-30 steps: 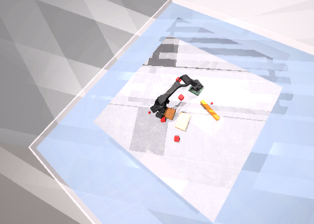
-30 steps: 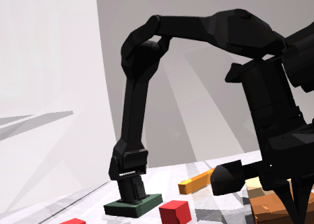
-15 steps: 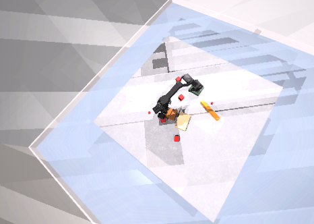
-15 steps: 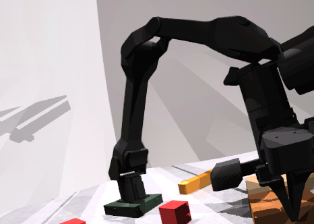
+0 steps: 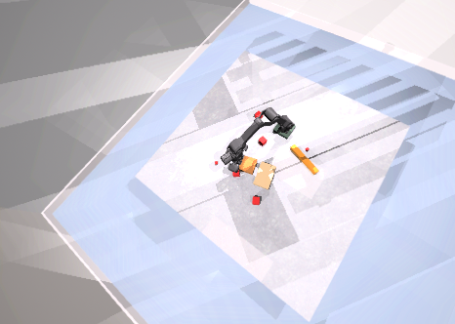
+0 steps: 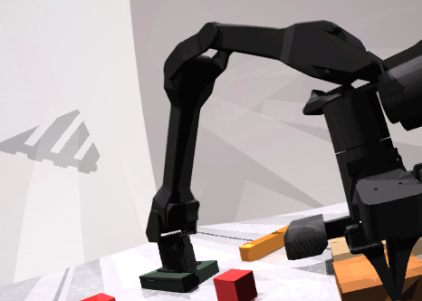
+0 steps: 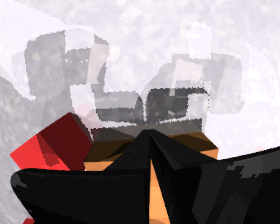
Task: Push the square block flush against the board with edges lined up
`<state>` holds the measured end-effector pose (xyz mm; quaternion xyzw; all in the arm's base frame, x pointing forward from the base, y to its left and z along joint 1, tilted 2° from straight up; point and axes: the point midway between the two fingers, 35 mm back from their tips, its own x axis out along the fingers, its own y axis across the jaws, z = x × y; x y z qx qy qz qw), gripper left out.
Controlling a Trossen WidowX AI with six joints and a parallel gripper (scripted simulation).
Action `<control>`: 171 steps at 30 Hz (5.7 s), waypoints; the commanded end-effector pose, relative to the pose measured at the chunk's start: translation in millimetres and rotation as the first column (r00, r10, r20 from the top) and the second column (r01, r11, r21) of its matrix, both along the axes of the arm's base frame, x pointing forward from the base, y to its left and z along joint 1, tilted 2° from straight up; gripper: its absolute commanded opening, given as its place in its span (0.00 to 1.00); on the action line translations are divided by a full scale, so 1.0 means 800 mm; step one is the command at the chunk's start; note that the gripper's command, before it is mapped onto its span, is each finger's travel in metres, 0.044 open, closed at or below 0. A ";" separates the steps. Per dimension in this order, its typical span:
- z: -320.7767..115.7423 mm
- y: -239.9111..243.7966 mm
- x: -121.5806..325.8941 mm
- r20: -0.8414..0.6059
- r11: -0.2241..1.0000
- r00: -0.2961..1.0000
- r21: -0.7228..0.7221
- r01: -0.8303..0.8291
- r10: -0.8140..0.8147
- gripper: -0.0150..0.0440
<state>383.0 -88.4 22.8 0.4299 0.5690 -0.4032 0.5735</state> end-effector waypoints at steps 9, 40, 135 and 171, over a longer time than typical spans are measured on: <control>-0.010 -0.025 0.007 -0.017 1.000 1.000 -0.003 0.000 0.000 0.25; 0.059 -0.030 0.013 -0.017 1.000 1.000 -0.003 0.000 0.000 0.25; -0.009 0.024 0.003 -0.016 0.998 0.998 0.000 -0.063 0.063 0.25; 0.058 0.005 -0.043 -0.019 0.998 0.998 -0.001 -0.065 0.065 0.25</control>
